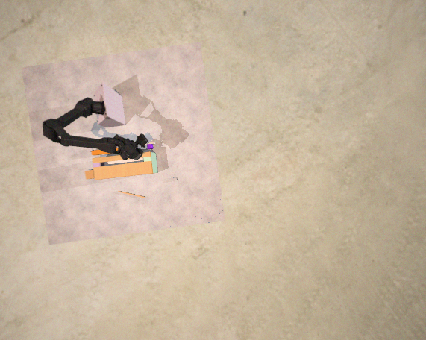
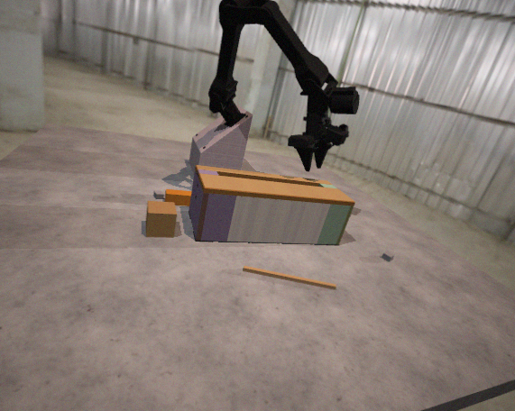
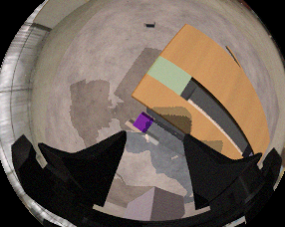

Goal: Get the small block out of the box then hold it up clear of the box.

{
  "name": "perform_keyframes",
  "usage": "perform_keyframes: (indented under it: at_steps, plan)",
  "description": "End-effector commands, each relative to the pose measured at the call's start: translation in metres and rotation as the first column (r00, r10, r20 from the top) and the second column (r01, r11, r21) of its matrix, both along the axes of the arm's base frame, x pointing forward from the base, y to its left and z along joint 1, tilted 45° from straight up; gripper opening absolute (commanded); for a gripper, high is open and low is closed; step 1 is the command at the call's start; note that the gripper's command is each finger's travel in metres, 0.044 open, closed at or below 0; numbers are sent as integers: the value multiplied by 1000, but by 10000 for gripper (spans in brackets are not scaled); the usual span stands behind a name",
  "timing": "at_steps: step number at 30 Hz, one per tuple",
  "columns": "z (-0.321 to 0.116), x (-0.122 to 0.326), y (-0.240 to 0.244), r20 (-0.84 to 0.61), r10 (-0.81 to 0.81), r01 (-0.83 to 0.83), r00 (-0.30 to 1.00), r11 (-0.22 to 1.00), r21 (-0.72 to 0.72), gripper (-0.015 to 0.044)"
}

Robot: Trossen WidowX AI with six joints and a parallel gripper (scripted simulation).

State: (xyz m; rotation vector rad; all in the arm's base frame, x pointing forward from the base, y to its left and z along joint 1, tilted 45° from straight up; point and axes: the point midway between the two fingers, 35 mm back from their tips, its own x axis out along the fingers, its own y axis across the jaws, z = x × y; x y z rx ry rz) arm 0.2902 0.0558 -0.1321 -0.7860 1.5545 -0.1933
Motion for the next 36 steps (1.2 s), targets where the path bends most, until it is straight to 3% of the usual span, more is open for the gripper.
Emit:
perform_keyframes:
  at_steps: [1, 6, 11, 18, 23, 26, 36]
  plan:
    - [-8, -10, 14, -505, 630, -717, 589, 696, 33, 285]
    - [-10, -13, 18, -649, 704, -861, 288, 487, 146, 285]
    - [-11, -16, 22, -738, 673, -918, -44, 265, 296, 285]
    - [-13, -21, 28, -744, 469, -842, -475, 2, 539, 285]
    - [-14, -23, 31, -655, 243, -692, -715, -119, 712, 285]
    - [-15, -24, 33, -585, 121, -598, -802, -152, 787, 285]
    - [-15, -24, 33, -582, 116, -594, -805, -153, 790, 285]
